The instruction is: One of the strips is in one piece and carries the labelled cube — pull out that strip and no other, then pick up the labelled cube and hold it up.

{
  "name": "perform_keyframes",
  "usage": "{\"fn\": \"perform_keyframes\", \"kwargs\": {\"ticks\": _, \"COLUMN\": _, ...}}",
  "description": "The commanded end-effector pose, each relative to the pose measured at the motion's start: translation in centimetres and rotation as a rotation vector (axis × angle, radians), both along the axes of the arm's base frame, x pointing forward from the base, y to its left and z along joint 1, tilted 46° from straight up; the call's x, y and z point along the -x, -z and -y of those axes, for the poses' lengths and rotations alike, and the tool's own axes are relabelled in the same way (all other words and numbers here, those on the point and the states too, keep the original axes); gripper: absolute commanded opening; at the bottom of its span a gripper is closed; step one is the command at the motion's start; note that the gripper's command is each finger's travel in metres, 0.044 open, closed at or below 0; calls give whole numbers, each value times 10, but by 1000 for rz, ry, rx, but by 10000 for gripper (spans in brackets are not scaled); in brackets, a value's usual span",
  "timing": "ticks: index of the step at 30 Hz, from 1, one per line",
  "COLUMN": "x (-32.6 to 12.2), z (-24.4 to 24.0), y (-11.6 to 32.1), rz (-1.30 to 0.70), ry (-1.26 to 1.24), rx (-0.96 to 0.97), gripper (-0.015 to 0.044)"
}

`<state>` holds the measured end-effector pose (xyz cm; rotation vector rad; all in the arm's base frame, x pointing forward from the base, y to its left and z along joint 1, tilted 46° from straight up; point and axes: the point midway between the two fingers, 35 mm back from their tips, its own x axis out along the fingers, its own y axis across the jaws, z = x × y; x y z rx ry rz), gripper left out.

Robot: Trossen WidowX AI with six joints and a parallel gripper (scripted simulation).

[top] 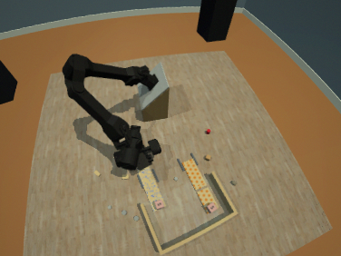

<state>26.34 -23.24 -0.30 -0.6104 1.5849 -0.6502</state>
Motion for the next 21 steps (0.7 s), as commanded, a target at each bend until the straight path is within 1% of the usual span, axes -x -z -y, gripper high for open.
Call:
{"fn": "perform_keyframes", "kwargs": {"ticks": 1, "x": 16, "z": 3, "y": 3, "rz": -23, "ry": 19, "rx": -5, "gripper": 0}}
{"fn": "perform_keyframes", "kwargs": {"ticks": 21, "x": 44, "z": 1, "y": 0, "rz": -25, "ry": 19, "rx": -5, "gripper": 0}}
